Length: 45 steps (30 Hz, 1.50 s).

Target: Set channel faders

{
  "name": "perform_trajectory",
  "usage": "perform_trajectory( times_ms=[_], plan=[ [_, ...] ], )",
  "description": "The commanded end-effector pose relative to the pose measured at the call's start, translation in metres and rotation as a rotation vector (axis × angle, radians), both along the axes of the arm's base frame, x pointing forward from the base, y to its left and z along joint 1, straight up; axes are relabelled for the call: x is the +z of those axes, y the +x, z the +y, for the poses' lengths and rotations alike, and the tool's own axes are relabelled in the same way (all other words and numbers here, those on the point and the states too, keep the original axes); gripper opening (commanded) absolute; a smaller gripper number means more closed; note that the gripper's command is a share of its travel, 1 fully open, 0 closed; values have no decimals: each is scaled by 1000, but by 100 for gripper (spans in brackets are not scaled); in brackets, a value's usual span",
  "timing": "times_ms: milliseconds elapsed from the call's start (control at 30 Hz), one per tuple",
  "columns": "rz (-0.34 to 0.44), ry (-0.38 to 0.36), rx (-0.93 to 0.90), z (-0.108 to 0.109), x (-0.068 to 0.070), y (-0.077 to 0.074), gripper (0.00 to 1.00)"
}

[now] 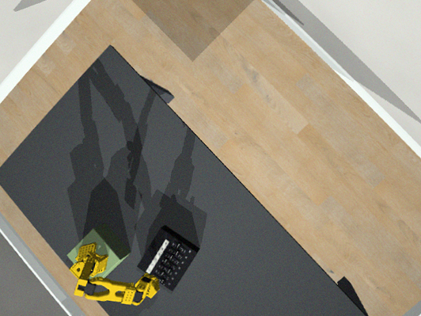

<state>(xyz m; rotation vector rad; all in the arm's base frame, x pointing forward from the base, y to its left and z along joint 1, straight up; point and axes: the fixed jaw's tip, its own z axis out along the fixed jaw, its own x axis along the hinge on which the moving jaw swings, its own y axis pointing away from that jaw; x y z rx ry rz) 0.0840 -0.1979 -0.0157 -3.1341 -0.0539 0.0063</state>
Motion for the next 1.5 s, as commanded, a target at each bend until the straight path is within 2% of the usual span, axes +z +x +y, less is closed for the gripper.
perform_trajectory(
  times_ms=[0,633,1133,1200,1467],
  plan=[
    [-6,-11,-14,-1,4,2,0],
    [-6,-11,-208,0,6,0,0],
    [-5,-12,-608,3,11,-5,0],
    [-5,-12,-608,3,11,-5,0],
    [-4,-12,-892,6,14,-8,0]
  ],
)
